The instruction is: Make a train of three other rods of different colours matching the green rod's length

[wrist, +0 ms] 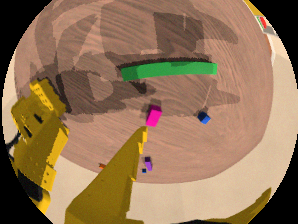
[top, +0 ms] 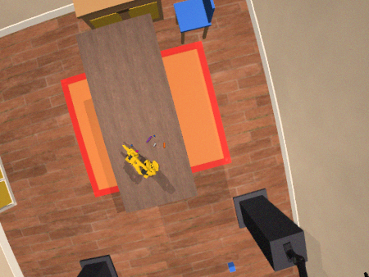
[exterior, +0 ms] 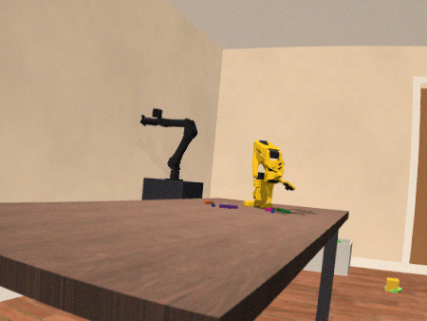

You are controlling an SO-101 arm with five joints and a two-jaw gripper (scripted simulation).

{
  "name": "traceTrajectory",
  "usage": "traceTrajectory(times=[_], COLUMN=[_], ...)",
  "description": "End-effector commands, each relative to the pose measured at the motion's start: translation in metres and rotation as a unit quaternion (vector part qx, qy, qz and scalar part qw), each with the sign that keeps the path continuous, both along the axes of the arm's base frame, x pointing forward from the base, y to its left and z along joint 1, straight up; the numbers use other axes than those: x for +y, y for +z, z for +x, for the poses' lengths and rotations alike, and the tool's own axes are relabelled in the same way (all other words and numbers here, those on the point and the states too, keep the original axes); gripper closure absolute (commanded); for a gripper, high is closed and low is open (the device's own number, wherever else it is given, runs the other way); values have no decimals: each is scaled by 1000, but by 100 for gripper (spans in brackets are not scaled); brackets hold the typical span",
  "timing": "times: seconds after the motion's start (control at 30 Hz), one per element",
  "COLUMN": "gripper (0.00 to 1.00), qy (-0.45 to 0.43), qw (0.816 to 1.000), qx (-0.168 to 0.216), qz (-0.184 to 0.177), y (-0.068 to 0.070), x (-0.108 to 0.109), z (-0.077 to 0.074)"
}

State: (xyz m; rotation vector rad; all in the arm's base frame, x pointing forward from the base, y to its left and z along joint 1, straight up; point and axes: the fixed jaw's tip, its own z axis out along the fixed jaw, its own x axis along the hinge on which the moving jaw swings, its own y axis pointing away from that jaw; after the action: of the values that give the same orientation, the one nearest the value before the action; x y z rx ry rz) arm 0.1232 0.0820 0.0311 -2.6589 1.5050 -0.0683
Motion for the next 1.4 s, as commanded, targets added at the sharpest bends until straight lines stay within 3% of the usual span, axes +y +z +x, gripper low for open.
traceTrajectory(times=[0.0,0.3,0.33,0.87,0.9,1.37], gripper=[0,0,0,0,0,0], qy=[-4,-9,-5,5,1,-9], qw=[1000,999,1000,999,1000,999], qx=[-25,-35,-9,-32,-5,-27], qz=[18,26,7,21,4,20], y=[10,15,5,16,6,16], x=[5,7,1,5,0,3], z=[7,9,1,7,-1,5])
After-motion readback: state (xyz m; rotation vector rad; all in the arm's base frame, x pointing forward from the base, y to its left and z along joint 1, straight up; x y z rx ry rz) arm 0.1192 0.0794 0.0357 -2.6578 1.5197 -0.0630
